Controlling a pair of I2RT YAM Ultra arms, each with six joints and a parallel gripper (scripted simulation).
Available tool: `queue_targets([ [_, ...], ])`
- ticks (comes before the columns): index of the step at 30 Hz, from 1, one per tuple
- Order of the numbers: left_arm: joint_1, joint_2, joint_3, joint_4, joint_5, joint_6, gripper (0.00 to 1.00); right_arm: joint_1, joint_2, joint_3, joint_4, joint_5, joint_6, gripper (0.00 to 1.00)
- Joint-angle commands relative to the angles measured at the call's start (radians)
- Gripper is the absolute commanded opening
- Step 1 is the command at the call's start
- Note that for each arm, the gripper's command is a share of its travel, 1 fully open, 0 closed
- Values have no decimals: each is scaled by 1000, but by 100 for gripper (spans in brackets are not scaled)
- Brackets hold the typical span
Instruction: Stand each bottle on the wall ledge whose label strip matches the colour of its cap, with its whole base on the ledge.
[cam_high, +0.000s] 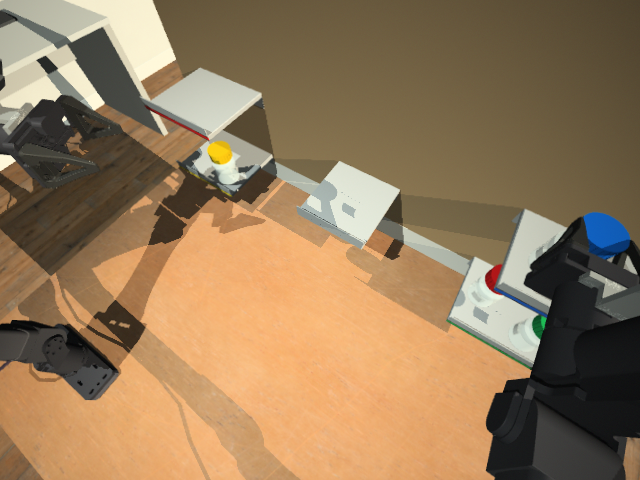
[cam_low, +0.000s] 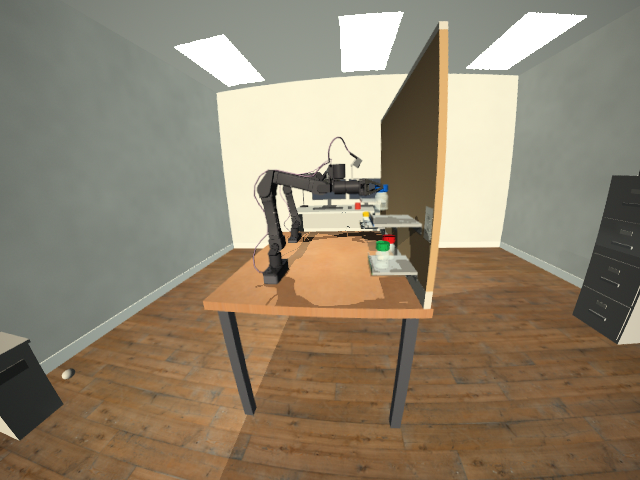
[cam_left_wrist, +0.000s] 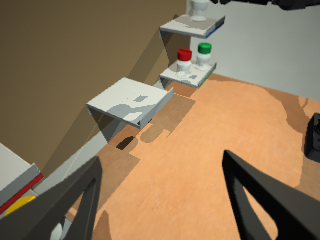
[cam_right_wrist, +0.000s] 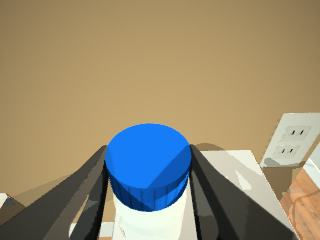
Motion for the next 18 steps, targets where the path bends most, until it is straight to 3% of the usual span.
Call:
queue_targets([
  [1,5,-1,23,-23,24,10,87,10,-14,8,64,1,-7,49],
  [18,5,-1,23,-23,24,10,87,4,-12,9,52,1,-2,49],
])
